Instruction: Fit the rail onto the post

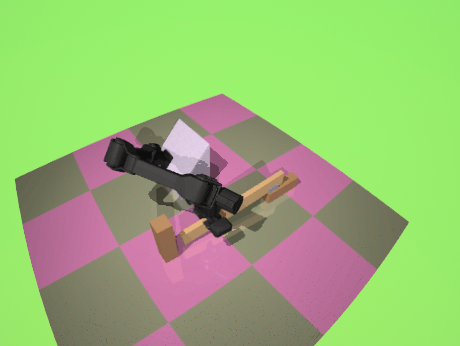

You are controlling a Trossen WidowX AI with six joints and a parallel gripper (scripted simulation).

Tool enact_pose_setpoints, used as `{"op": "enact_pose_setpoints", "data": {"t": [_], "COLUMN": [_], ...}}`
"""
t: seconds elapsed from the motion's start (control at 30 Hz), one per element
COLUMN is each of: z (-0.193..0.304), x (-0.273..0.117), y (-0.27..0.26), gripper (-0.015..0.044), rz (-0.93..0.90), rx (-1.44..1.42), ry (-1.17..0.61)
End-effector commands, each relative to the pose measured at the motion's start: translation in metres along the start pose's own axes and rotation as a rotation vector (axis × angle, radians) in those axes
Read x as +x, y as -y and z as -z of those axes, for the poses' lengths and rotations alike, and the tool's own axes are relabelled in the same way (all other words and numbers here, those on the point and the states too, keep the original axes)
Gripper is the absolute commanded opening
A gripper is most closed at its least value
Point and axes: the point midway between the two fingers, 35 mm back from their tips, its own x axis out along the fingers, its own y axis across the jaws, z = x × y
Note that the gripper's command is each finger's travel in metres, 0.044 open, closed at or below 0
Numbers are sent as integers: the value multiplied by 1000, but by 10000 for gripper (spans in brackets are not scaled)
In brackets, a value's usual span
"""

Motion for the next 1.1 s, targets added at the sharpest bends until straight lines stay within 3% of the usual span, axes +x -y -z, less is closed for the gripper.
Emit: {"op": "enact_pose_setpoints", "data": {"t": [0.0,1.07], "z": [-3,-3], "x": [-7,-23], "y": [2,2], "gripper": [0,0], "rz": [11,10], "rx": [0,0], "ry": [10,11]}}
